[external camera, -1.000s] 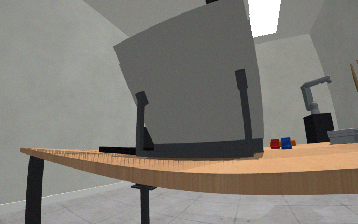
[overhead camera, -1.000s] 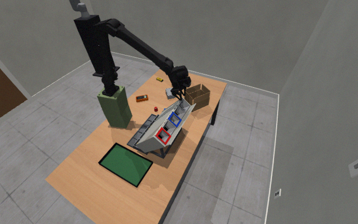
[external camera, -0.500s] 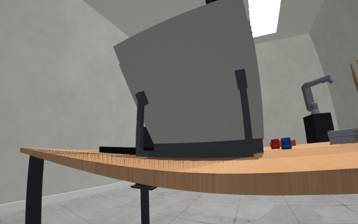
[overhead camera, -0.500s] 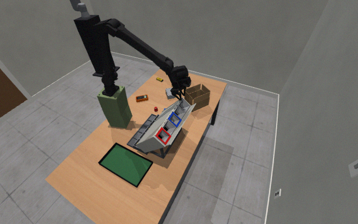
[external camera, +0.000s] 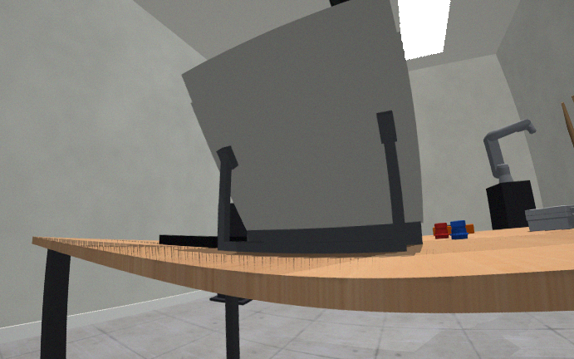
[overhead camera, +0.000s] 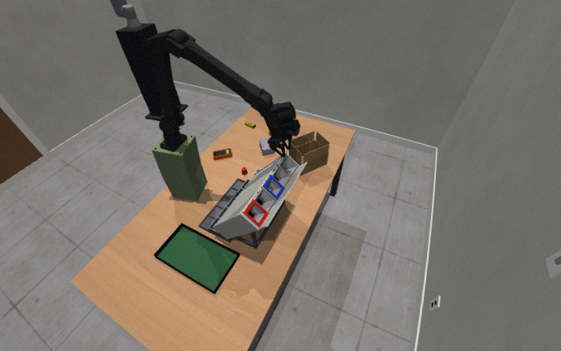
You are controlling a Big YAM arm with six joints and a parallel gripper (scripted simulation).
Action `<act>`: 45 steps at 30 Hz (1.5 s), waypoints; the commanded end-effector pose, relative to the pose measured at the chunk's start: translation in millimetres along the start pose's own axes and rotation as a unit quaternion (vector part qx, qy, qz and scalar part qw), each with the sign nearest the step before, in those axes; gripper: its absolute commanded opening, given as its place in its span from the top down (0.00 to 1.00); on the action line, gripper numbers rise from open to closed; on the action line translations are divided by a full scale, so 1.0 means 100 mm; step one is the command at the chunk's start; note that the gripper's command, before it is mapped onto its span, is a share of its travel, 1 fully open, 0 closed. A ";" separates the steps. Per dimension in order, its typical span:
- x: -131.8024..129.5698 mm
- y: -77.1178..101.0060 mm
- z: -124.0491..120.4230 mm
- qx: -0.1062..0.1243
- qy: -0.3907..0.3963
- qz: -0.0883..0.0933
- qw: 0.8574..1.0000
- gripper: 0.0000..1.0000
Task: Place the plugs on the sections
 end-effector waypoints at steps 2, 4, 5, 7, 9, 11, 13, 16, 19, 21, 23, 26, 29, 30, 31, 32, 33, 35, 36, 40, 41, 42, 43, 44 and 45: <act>0.00 0.09 0.20 -0.027 -0.007 0.000 1.000 0.41; 0.00 0.09 0.20 -0.029 -0.007 0.000 1.000 0.41; 0.00 0.09 0.20 -0.030 -0.008 0.000 1.000 0.41; 0.00 0.09 0.19 -0.030 -0.008 0.000 1.000 0.41; 0.00 0.09 0.19 -0.030 -0.008 0.000 1.000 0.41; 0.00 0.09 0.19 -0.030 -0.008 0.000 1.000 0.41; 0.00 0.09 0.19 -0.030 -0.008 0.000 1.000 0.41; 0.00 0.09 0.19 -0.030 -0.008 0.000 1.000 0.41; 0.00 0.10 0.19 -0.031 -0.008 0.001 1.000 0.41; -0.01 0.10 0.19 -0.031 -0.008 0.001 0.999 0.41; -0.01 0.10 0.19 -0.031 -0.008 0.001 0.999 0.41; -0.01 0.10 0.20 -0.029 -0.008 0.001 1.000 0.41; -0.01 0.10 0.22 -0.026 -0.007 0.001 1.000 0.41; 0.00 0.10 0.23 -0.025 -0.006 0.001 1.000 0.41; 0.00 0.11 0.24 -0.024 -0.006 0.001 1.000 0.41; 0.00 0.11 0.25 -0.023 -0.006 0.001 1.000 0.41; 0.00 0.11 0.26 -0.022 -0.005 0.001 1.000 0.41; 0.00 0.11 0.27 -0.019 -0.004 0.001 1.000 0.41; 0.00 0.11 0.28 -0.018 -0.004 0.001 1.000 0.41; 0.00 0.12 0.31 -0.014 -0.002 0.001 1.000 0.41; 0.00 0.12 0.31 -0.014 -0.002 0.001 1.000 0.41; 0.00 0.12 0.31 -0.014 -0.002 0.001 1.000 0.41; 0.02 0.15 0.21 -0.014 -0.002 0.001 1.000 0.41; 0.04 0.19 0.11 -0.013 -0.002 0.001 1.000 0.41; 0.06 0.23 0.01 -0.013 -0.002 0.001 1.000 0.41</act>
Point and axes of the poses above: the point where the finger pads meet when closed, its own y axis back along the fingers, its own x axis across the jaws, z = x × y, the point moved 9 cm from there along y, back along the fingers, and after that the axes turned 11 degrees about y, right-handed, at the moved point
